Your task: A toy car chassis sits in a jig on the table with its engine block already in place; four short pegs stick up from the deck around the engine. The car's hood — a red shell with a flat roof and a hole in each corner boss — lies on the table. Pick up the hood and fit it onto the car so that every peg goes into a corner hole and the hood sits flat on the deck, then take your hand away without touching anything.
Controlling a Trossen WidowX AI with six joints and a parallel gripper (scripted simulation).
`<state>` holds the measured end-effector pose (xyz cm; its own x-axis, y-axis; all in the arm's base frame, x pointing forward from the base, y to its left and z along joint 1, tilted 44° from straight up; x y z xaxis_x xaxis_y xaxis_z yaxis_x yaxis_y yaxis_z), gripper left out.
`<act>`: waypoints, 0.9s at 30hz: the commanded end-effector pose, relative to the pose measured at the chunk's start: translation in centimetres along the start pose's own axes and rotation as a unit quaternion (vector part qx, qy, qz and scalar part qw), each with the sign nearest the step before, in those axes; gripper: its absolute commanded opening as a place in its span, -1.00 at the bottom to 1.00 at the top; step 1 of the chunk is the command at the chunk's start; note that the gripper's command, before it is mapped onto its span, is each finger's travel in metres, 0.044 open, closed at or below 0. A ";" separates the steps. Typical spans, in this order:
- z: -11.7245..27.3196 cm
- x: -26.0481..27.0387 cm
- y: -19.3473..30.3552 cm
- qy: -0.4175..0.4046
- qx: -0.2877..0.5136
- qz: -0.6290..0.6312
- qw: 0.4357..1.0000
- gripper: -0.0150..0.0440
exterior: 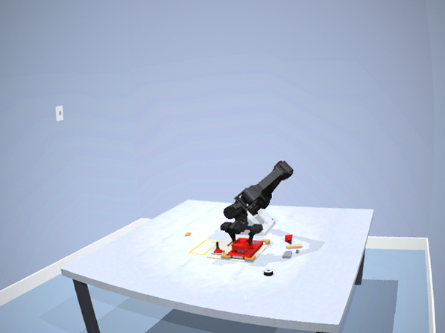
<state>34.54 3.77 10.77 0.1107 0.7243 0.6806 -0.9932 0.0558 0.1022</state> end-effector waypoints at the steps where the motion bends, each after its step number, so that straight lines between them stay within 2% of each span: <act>1: -0.3 -0.1 0.1 -0.002 0.002 -0.003 1.000 -0.49; 27: -0.8 -0.1 0.1 -0.002 0.002 -0.003 1.000 -0.49</act>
<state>34.55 4.24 10.14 0.1171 0.7219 0.6820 -0.9926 0.0624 0.1043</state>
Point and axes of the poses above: the point midway between the two fingers, 35 mm back from their tips, its own z axis back along the fingers, its own x axis across the jaws, y = z × x, the point moved 9 cm from there along z, back along the fingers, and after that the axes turned 10 degrees about -z, right-handed, at the moved point
